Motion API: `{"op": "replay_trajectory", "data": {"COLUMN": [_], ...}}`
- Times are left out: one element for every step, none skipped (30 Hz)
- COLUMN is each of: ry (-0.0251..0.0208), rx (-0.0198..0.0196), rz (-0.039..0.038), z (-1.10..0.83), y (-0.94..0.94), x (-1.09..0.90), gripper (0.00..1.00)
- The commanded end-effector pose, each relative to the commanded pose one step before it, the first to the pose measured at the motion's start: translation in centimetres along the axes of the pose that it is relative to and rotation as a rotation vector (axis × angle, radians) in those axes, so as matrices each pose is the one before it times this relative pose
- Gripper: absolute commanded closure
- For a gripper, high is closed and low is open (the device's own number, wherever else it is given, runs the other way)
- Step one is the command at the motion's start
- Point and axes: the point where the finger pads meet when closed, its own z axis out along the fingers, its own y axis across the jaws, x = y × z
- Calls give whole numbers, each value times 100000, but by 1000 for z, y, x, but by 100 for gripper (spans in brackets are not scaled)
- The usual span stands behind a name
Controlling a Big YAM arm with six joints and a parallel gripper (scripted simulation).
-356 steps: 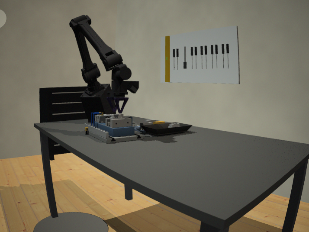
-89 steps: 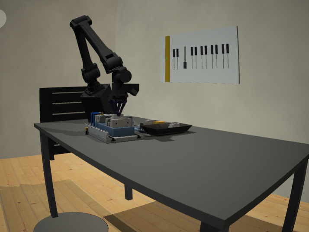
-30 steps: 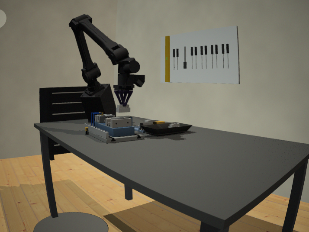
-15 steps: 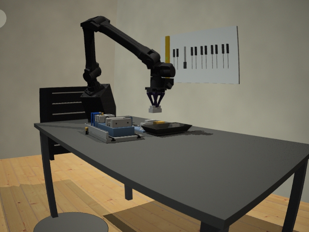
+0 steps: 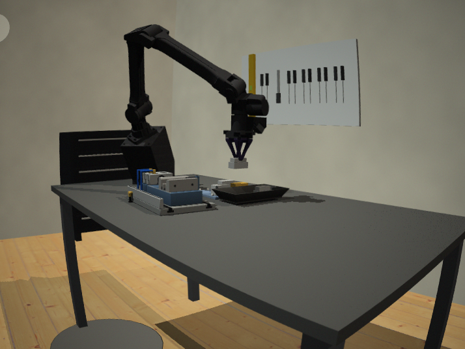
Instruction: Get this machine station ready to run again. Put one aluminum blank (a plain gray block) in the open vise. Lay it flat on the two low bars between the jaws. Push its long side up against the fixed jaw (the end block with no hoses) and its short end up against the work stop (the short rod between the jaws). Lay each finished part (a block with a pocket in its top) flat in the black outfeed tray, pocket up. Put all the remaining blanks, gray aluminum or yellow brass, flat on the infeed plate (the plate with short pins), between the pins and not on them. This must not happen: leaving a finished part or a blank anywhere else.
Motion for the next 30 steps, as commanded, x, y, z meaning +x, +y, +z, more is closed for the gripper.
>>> {"op": "replay_trajectory", "data": {"ry": [-1181, -20, -17, -14, -12, -10, -43, -65, -72, 0, 0, -65, -55, -47, -40, -34, -29, -24, -21, -18, -15, -13, -11, -9, -8, -8, 0, 0, -9, -10], "rx": [3940, 49, 41, 35, 30, 25, 60, 82, 88, 0, 0, 79, 67, 57, 48, 41, 35, 30, 25, 21, 18, 15, 13, 11, 9, 7, 0, 0, 5, 3], "rz": [6294, 128, 109, 92, 72, 45, -52, -117, -140, 0, 0, -126, -107, -91, -78, -66, -56, -48, -41, -34, -29, -25, -21, -15, 7, 48, 0, 0, 86, 113], "z": [-1724, -26, -22, -18, -16, -13, -37, -53, -57, 0, 0, -51, -43, -37, -31, -27, -23, -19, -16, -14, -12, -10, -9, -8, -9, -13, 0, 0, -19, -26], "y": [-3031, -35, -30, -25, -22, -18, -6, 4, 8, 0, 0, 8, 6, 5, 5, 4, 3, 3, 2, 2, 2, 1, 1, 1, -2, -8, 0, 0, -15, -23], "x": [1225, 57, 49, 41, 35, 30, -19, -53, -67, 0, 0, -61, -52, -44, -37, -32, -27, -23, -19, -17, -14, -12, -10, -9, -7, -7, 0, 0, -6, -6], "gripper": [100, 100, 100, 100, 100, 100, 100, 100, 100, 100, 100, 100, 100, 100, 100, 100, 100, 100, 100, 100, 100, 100, 100, 100, 100, 100, 100, 100, 100, 100]}}
